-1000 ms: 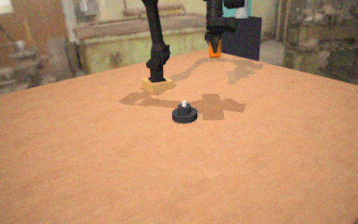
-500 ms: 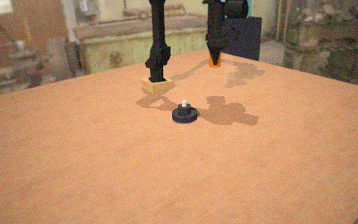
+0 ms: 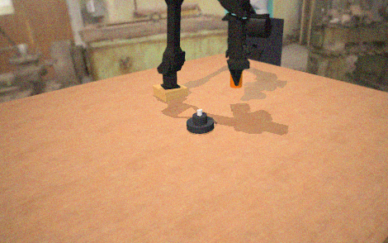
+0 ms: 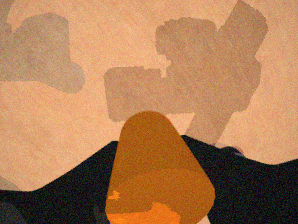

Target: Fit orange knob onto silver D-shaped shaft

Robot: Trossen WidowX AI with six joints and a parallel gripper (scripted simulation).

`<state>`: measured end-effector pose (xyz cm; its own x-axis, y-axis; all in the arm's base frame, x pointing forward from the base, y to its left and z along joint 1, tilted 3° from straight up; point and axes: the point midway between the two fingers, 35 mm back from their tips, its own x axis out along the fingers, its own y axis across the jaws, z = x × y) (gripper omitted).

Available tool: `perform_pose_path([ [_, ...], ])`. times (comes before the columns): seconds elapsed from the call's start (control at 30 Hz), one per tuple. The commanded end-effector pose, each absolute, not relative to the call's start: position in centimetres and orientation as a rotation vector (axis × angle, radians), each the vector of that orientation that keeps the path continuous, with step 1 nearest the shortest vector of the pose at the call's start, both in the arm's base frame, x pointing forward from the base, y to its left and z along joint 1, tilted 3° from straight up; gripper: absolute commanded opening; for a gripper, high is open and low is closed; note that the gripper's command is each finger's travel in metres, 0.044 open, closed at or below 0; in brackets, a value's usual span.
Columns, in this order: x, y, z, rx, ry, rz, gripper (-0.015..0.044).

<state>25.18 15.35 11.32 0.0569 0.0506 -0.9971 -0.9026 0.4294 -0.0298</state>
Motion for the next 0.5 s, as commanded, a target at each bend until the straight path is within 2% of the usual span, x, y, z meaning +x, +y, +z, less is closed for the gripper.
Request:
perform_pose_path([
  [0.0, 25.5, 15.6, 9.4, -0.855, 1.304, 0.887, 0.0],
  [0.47, 26.1, 16.0, 3.0, -0.85, 1.3, 0.896, 0.0],
])
